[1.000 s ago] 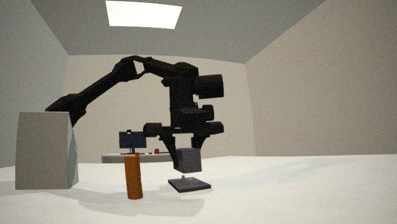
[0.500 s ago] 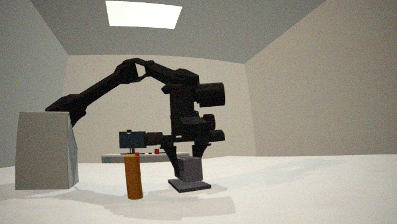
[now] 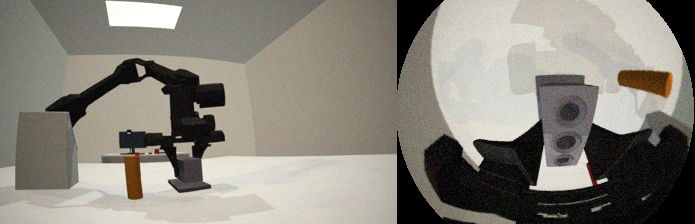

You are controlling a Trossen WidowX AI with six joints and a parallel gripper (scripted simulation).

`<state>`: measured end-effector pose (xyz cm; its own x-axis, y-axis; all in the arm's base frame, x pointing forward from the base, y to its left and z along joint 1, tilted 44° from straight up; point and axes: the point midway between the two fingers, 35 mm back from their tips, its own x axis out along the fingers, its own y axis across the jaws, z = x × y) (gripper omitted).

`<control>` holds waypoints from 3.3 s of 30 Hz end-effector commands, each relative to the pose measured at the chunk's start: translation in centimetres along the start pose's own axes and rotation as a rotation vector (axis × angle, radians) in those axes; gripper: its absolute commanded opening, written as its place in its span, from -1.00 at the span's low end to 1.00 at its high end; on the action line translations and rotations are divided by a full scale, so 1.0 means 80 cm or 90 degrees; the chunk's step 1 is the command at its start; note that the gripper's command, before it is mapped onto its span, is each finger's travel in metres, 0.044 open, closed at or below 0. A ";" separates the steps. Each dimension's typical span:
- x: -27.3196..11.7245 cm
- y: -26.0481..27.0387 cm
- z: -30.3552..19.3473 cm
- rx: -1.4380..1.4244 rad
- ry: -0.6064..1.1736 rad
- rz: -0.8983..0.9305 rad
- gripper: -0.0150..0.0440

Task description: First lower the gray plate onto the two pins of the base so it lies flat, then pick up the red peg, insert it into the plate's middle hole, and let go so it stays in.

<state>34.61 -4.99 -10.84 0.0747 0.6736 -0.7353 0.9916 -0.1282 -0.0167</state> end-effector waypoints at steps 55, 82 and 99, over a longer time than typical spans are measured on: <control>-0.129 -0.138 -0.243 -0.298 0.008 -0.005 1.00; -0.055 -0.136 -0.243 -0.298 0.009 -0.005 1.00; -0.021 -0.138 -0.244 -0.298 0.011 -0.005 1.00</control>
<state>25.79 9.12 4.35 0.0760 0.6816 -0.7278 0.9283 0.2182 0.3012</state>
